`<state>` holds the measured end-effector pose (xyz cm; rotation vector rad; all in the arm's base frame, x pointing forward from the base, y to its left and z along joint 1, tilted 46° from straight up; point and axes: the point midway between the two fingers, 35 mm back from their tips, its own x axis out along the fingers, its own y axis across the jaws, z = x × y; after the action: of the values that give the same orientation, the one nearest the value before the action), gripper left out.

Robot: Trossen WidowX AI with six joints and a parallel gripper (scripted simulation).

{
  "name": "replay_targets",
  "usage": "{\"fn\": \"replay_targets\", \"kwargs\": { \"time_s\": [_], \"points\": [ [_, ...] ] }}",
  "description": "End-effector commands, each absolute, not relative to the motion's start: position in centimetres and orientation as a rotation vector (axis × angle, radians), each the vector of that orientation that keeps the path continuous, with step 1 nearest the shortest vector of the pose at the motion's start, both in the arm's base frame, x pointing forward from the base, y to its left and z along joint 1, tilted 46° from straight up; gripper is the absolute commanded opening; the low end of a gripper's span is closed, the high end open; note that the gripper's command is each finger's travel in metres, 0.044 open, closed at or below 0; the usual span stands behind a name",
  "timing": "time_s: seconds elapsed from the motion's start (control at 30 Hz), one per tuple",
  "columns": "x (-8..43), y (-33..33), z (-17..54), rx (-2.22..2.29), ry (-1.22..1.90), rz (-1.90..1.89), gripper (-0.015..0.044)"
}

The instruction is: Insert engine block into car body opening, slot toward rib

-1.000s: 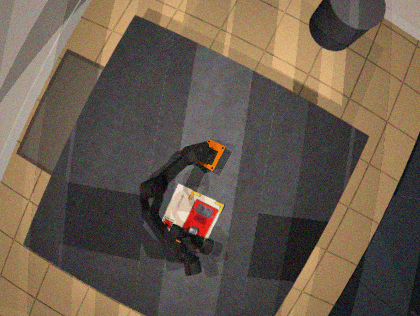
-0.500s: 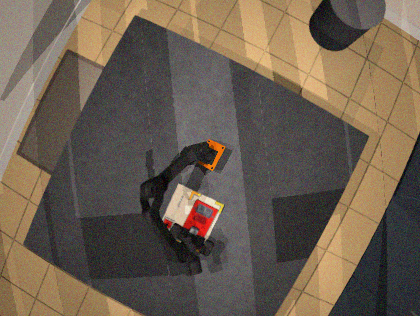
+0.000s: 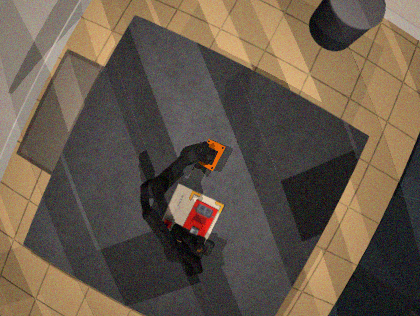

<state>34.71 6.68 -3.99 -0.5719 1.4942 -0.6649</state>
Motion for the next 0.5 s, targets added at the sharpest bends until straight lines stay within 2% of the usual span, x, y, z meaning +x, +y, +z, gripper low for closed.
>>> {"fn": "replay_targets", "kwargs": {
  "time_s": [0.0, 0.47],
  "points": [
    [34.70, 6.92, -4.00, -0.563, 1.492, -0.666, 0.0159],
    [34.67, 6.84, -4.07, -0.564, 1.493, -0.664, 0.0159]
  ]
}}
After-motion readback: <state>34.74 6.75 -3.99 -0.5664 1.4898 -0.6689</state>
